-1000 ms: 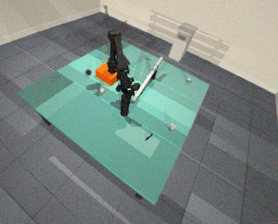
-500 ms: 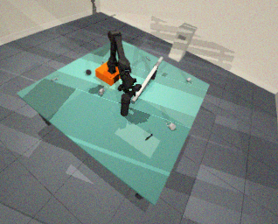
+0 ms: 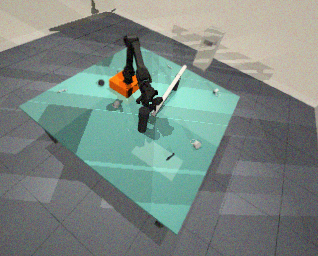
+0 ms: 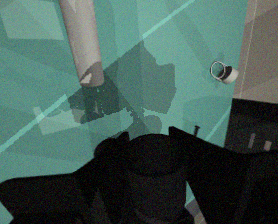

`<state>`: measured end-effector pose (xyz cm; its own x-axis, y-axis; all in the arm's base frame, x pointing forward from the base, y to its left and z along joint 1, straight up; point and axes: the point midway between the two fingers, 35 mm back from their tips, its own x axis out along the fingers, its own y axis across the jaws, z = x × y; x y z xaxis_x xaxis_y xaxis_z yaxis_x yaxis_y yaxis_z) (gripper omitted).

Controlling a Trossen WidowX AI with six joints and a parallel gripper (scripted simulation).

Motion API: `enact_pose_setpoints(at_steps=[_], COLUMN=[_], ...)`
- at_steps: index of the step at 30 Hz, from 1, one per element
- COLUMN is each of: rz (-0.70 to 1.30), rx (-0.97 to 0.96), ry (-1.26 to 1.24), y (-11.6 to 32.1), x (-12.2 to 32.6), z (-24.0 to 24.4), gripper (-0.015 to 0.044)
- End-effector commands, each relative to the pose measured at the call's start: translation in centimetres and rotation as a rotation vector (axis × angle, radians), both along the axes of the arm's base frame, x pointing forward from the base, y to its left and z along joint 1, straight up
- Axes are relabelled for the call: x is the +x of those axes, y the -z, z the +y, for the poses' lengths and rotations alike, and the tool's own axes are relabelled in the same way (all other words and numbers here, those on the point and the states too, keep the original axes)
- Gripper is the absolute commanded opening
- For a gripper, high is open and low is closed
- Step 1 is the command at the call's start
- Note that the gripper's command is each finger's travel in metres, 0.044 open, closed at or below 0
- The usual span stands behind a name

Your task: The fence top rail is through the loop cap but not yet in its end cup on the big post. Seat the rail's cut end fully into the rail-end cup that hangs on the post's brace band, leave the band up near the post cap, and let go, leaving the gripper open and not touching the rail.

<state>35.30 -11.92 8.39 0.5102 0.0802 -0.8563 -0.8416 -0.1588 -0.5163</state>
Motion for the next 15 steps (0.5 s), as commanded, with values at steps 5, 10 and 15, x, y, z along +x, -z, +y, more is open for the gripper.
enact_pose_setpoints(at_steps=[5,10,15], rz=[-0.001,0.001,0.001], rx=[-0.002,0.000,0.000], ry=[-0.027,-0.019,-0.019], y=[-0.01,0.02,0.02], x=[-0.23,-0.18,-0.18], z=[-0.09,-0.03,-0.03], gripper=[0.0000,0.0000,0.0000])
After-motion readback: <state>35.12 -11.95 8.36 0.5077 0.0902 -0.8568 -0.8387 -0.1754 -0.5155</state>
